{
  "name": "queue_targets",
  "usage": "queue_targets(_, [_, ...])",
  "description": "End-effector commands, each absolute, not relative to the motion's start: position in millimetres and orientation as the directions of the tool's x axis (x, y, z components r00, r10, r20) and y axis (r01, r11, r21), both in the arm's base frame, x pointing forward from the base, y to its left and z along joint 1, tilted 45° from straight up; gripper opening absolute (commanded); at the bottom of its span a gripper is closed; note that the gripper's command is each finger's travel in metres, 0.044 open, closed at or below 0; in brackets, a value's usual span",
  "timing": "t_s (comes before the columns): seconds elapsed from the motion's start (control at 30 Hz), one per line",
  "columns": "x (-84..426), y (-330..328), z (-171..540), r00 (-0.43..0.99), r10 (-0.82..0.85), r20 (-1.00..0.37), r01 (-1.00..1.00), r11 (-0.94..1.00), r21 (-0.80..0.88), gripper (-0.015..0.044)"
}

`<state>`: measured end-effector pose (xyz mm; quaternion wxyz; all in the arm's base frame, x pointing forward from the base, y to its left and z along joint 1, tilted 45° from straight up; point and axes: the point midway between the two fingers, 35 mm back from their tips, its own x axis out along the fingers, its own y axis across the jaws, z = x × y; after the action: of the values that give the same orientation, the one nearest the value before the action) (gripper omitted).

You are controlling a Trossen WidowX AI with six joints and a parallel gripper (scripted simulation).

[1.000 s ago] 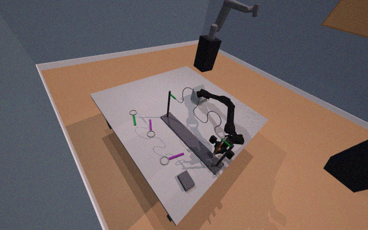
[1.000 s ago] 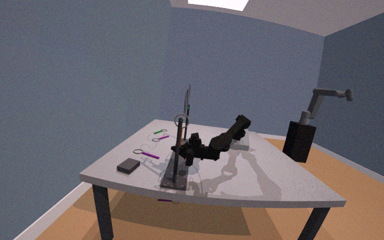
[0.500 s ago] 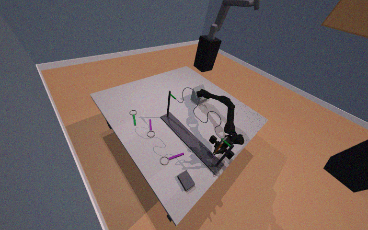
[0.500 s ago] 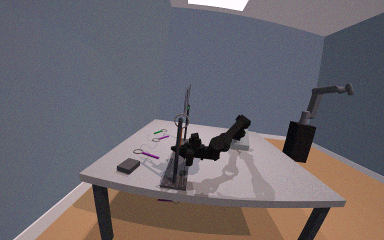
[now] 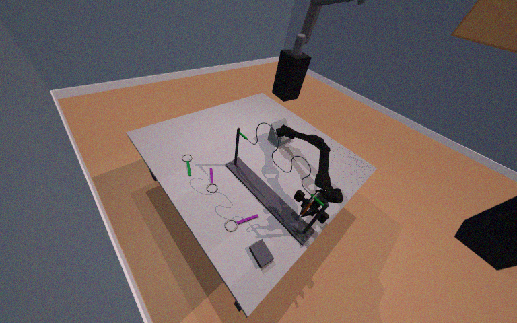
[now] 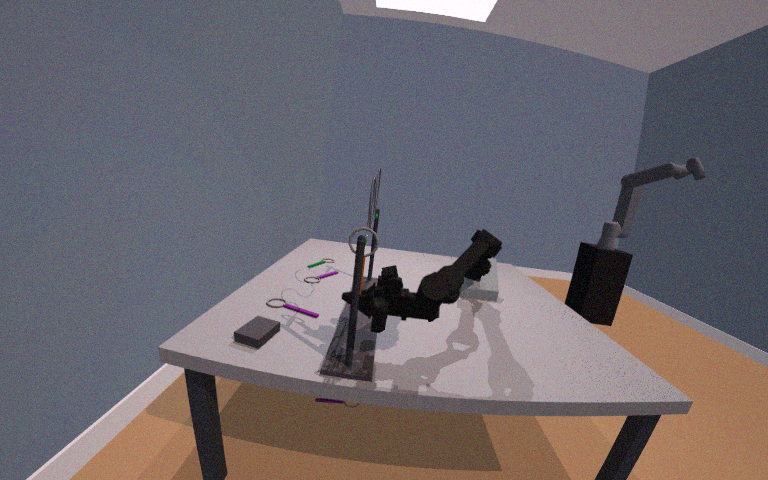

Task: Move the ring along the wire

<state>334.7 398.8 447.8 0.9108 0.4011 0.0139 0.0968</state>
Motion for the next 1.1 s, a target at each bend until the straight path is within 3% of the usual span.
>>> queue_targets(0.0, [334.7, 399.0, 447.5, 0.981, 0.189, 0.052, -0.166, 0.663, 0.730, -0.0150])
queue_targets(0.37, [334.0, 395.1, 443.3, 0.979, 0.200, 0.042, -0.167, 0.663, 0.730, -0.0150])
queue_targets(1.07, [294.3, 365.4, 430.4, 0.871, 0.442, -0.213, -0.166, 0.675, 0.719, -0.0150])
